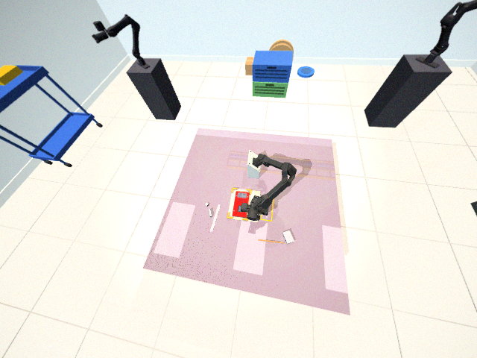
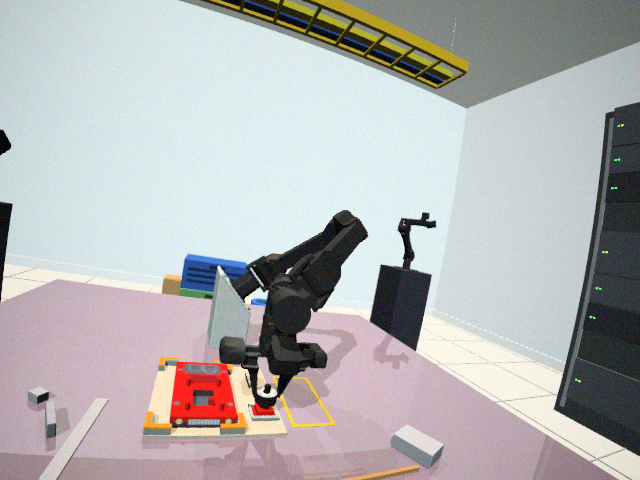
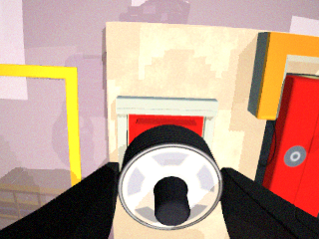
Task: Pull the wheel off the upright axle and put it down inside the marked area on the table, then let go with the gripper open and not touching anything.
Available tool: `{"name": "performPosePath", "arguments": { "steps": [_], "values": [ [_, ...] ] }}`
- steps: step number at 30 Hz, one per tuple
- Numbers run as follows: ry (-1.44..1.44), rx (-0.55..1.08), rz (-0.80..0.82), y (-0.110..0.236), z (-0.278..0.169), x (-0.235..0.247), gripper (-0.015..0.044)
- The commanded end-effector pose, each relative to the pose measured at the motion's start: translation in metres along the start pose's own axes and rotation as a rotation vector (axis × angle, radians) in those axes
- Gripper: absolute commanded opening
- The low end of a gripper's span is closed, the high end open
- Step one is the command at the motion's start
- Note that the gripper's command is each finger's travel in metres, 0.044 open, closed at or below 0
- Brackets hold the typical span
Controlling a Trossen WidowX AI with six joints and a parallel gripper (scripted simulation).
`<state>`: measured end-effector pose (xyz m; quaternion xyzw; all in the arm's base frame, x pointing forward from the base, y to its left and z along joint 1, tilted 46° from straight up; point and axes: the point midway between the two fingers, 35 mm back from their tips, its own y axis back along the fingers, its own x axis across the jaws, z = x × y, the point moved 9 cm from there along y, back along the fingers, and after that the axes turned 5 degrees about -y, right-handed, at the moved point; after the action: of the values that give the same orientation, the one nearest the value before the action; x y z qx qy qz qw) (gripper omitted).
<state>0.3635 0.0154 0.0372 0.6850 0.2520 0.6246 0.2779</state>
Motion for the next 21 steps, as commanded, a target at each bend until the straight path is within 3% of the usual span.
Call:
{"name": "performPosePath", "arguments": {
  "steps": [1,3,9,21],
  "values": [
    [0.001,0.000,-0.001,0.0001,0.0001,0.0001,0.0155],
    [0.001,0.000,-0.001,0.0001,0.0001,0.0001,0.0142],
    [0.001,0.000,-0.001,0.0012,0.0002,0.0001,0.0000],
    [0.000,0.001,-0.001,0.0051,0.0004,-0.0001,0.0000]
  ]
}}
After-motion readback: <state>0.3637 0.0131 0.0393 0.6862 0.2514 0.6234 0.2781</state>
